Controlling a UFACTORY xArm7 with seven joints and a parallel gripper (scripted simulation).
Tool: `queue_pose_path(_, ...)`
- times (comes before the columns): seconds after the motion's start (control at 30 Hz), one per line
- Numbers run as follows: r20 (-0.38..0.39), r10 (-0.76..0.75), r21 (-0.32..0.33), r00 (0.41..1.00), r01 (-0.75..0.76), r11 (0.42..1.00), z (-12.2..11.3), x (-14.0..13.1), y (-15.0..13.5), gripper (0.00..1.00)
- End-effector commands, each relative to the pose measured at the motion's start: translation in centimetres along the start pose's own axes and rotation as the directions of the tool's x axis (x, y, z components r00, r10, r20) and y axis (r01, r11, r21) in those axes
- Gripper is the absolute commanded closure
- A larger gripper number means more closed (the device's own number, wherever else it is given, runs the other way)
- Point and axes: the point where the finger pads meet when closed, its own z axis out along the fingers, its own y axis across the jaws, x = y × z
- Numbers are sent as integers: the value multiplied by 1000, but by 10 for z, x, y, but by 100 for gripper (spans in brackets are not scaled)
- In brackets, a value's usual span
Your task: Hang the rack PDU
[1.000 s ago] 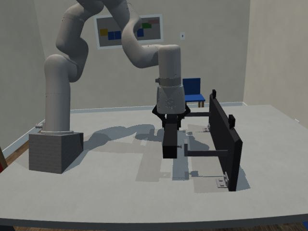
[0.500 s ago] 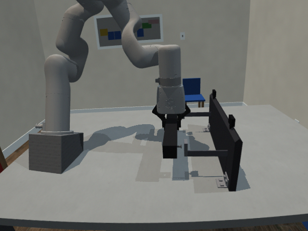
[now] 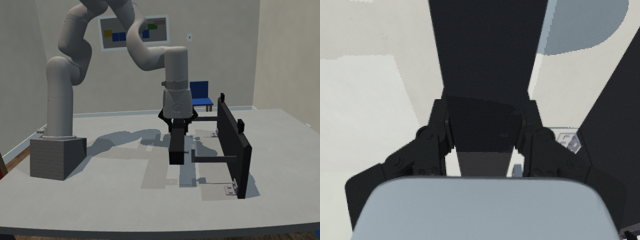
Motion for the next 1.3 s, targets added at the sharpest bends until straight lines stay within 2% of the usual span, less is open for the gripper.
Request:
queue_pose_path(0.0,1,0,-5,1000,0,1000,-2,-1,3,100)
queue_pose_path(1.27,1,0,-5,1000,0,1000,-2,-1,23,100)
